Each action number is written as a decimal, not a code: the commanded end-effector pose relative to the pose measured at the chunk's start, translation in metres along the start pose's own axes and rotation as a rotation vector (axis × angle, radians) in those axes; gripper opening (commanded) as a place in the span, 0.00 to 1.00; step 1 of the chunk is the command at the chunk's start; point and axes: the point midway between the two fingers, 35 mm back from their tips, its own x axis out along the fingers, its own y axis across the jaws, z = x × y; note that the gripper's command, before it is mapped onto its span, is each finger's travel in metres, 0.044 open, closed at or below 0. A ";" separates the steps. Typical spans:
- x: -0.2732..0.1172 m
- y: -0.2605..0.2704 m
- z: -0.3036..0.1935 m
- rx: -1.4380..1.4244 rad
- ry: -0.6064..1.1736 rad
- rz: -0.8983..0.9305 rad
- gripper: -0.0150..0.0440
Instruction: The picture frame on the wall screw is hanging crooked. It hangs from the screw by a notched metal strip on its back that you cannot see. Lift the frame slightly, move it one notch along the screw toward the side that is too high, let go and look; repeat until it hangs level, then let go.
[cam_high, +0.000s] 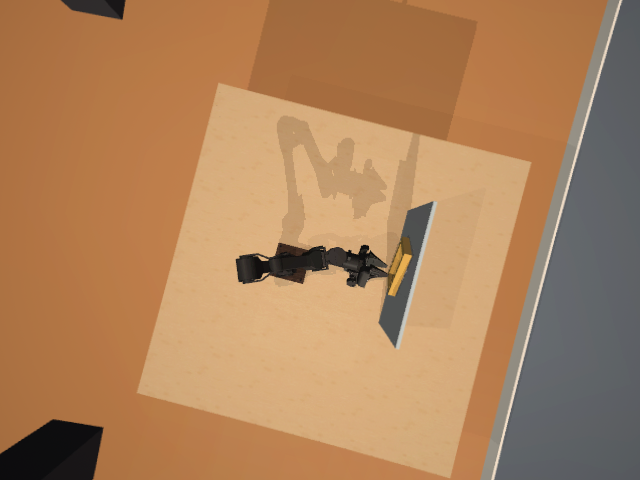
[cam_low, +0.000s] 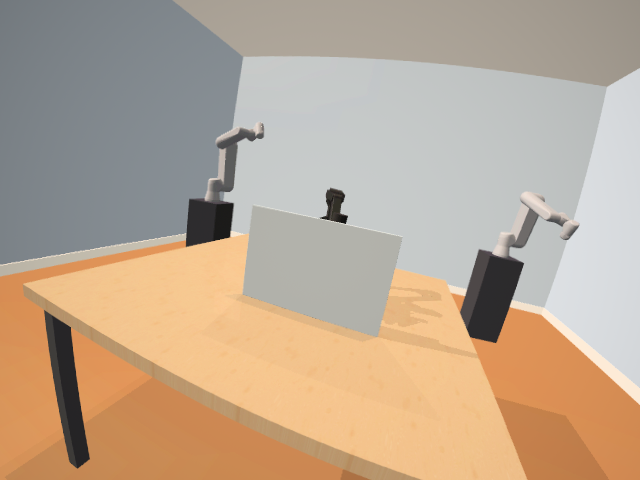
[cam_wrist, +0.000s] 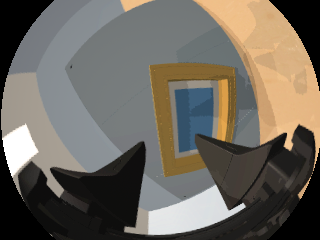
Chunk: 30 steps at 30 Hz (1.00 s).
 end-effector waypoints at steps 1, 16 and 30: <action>0.008 0.003 -0.001 0.003 0.010 0.010 0.69; 0.008 0.003 -0.001 0.003 0.010 0.010 0.69; 0.029 0.004 -0.002 0.003 0.011 0.011 0.69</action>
